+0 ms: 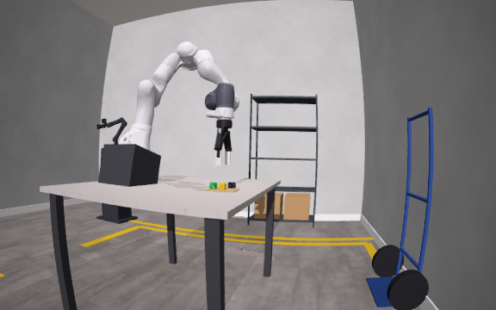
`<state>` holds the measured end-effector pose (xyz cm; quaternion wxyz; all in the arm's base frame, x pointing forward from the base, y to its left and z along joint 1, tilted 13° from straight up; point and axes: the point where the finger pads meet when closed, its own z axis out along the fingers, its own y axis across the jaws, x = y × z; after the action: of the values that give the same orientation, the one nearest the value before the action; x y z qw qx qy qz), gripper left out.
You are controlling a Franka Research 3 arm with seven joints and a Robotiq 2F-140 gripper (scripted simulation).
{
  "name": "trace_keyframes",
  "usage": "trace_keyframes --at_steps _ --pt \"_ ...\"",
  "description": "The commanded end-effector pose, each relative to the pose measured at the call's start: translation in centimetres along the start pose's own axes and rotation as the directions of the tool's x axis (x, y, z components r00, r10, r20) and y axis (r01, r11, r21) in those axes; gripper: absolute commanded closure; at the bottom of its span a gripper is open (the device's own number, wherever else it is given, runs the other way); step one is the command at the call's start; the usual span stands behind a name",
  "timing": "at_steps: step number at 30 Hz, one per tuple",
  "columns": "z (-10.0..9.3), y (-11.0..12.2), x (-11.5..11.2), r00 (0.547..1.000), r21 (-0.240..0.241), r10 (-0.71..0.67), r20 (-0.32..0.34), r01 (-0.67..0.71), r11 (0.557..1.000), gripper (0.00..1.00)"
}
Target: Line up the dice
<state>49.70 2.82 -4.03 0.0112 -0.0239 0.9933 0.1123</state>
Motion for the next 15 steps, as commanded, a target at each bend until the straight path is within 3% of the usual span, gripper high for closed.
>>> trace_keyframes --at_steps 1,11,14,15 --pt "0.1 1.5 -0.3 0.990 0.000 -0.144 -0.002 0.144 0.990 0.00" --pt "0.3 4.1 -0.6 0.919 -0.002 -0.394 -0.004 0.394 0.919 0.00" --pt "0.3 4.4 -0.7 0.910 -0.002 -0.415 -0.004 0.415 0.910 0.00" --pt "0.3 4.9 -0.7 0.888 -0.002 -0.460 -0.005 0.460 0.888 0.00"
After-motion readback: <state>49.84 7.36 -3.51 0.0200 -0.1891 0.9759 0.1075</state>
